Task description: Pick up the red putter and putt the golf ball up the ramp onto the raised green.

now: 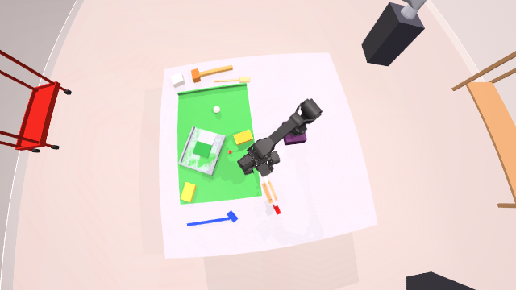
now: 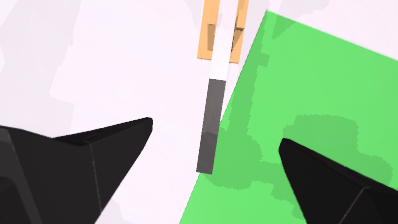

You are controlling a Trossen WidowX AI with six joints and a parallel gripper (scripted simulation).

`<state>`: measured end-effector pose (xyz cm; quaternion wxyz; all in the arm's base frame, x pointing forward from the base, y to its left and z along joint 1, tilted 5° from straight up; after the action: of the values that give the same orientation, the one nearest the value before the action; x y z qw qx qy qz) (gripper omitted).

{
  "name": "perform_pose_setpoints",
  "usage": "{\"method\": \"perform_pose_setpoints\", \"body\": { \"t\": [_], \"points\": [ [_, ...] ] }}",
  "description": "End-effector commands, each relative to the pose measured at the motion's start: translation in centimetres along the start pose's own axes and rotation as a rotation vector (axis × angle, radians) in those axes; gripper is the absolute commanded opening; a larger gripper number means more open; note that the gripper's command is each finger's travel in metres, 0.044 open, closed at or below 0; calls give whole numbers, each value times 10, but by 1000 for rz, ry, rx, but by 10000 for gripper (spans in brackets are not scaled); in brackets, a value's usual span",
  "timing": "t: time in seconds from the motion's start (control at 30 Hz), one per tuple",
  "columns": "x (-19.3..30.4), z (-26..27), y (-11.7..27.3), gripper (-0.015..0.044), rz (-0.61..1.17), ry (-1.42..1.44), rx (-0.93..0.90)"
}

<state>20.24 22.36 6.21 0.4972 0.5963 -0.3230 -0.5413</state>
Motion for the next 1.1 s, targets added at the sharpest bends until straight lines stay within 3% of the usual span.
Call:
{"method": "perform_pose_setpoints", "body": {
  "t": [0.0,1.0,1.07],
  "points": [
    [5,1,-14,440,10,4,-8],
    [18,0,-59,440,10,4,-8],
    [16,0,-56,387,6,8,-10]
  ]
}}
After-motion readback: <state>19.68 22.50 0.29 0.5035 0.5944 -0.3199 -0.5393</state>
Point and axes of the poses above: the point midway between the two fingers, 35 mm back from their tips, its own y axis back along the fingers, its own z axis across the jaws, x = y × z, the point moved 1 cm from there along y, back along the fingers, and after that the axes turned 9 degrees about -y, right-handed, at the moved point
